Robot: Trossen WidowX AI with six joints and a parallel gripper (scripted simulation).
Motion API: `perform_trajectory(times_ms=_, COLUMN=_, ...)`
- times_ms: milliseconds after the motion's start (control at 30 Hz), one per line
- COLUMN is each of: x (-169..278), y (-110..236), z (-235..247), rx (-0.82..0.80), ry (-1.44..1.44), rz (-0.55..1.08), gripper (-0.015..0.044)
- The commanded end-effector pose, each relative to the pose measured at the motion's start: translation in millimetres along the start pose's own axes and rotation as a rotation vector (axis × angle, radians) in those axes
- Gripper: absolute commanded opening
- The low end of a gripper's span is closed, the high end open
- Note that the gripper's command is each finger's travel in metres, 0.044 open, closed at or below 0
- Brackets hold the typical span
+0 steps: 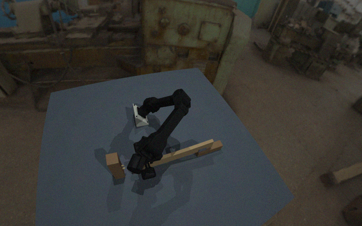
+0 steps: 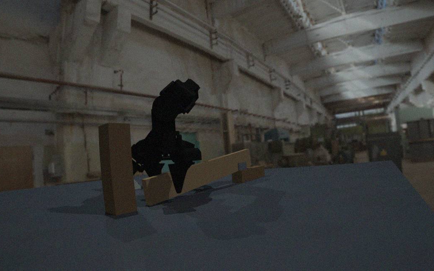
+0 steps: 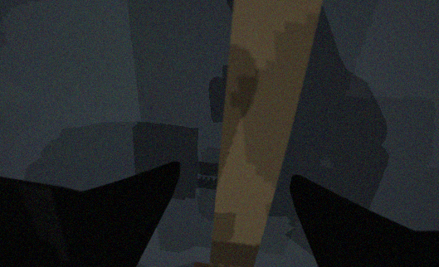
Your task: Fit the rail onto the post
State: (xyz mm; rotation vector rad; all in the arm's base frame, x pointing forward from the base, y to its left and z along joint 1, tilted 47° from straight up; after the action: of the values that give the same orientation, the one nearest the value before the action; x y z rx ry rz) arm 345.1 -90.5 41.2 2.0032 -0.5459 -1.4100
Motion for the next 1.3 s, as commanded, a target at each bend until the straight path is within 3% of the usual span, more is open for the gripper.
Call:
perform_trajectory(times_ms=0, x=-0.6, y=-2.3, z=0.1, rx=0.001, ry=-0.002, rz=-0.006, gripper=0.0256)
perform_trajectory(times_ms=267, x=-0.6, y=-2.3, z=0.1, rx=0.001, ry=-0.002, rz=-0.006, gripper=0.0046)
perform_trajectory(times_ms=500, x=-0.6, y=-2.3, z=0.1, rx=0.001, ry=-0.002, rz=-0.006, gripper=0.0)
perform_trajectory(times_ms=1267, x=0.5, y=4.5, z=0.4, rx=0.001, ry=-0.002, rz=-0.006, gripper=0.0)
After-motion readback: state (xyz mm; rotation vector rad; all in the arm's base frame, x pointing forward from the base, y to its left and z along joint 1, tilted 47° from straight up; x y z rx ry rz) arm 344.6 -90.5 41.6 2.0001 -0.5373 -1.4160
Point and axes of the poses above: the point midway between the two fingers, 35 mm back from their tips, its own y axis back along the fingers, its own z axis across the jaws, x = y × z, the point moved 9 cm from there along y, back along the fingers, and after that the axes turned 15 degrees about y, right-handed, at the moved point
